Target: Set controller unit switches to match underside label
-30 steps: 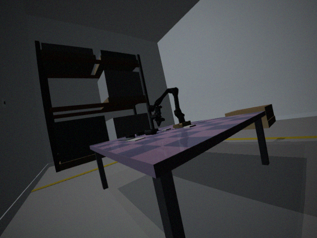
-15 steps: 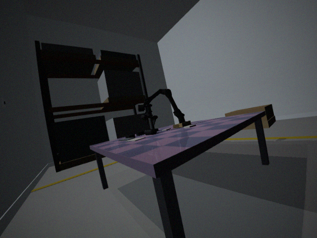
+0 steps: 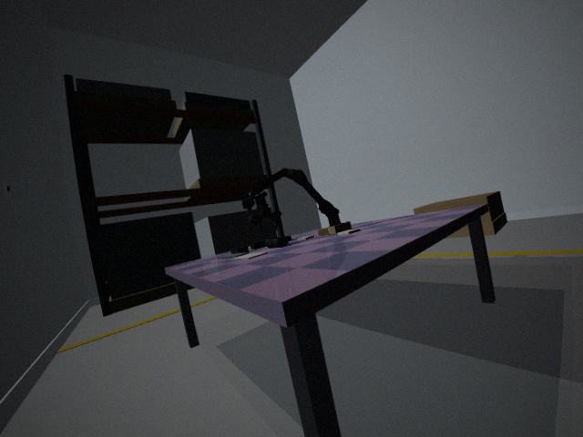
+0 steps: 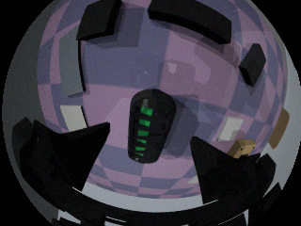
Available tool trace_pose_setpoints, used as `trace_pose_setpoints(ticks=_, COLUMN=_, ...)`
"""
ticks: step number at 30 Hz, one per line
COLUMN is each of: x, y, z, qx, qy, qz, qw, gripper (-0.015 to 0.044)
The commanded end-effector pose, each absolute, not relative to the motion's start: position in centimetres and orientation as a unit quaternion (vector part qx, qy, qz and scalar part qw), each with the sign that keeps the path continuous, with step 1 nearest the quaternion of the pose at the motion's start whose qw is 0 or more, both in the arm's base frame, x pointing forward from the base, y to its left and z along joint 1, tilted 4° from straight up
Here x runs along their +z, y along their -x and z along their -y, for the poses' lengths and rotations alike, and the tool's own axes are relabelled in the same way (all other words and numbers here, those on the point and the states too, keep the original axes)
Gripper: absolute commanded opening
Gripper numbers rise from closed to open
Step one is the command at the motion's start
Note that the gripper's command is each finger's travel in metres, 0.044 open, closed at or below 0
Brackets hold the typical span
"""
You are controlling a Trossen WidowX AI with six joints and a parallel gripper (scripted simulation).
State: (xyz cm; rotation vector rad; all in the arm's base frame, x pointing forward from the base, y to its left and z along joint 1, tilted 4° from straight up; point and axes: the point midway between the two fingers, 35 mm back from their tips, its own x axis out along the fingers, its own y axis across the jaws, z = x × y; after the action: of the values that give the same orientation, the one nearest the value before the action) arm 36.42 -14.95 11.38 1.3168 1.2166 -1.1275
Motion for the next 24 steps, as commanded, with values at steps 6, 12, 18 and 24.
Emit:
trace_pose_setpoints(ticks=6, x=10.3, y=-36.6, z=15.2, qx=-0.47, qy=-0.542, qz=-0.5, qw=0.485, gripper=0.044)
trace_pose_setpoints(ticks=12, x=9.3, y=-36.7, z=15.3, qx=-0.47, qy=-0.542, qz=-0.5, qw=0.485, gripper=0.044)
trace_pose_setpoints(ticks=18, x=8.4, y=-36.8, z=15.4, qx=-0.47, qy=-0.542, qz=-0.5, qw=0.485, gripper=0.044)
trace_pose_setpoints(ticks=24, x=7.4, y=-36.8, z=15.5, qx=-0.47, qy=-0.542, qz=-0.5, qw=0.485, gripper=0.044)
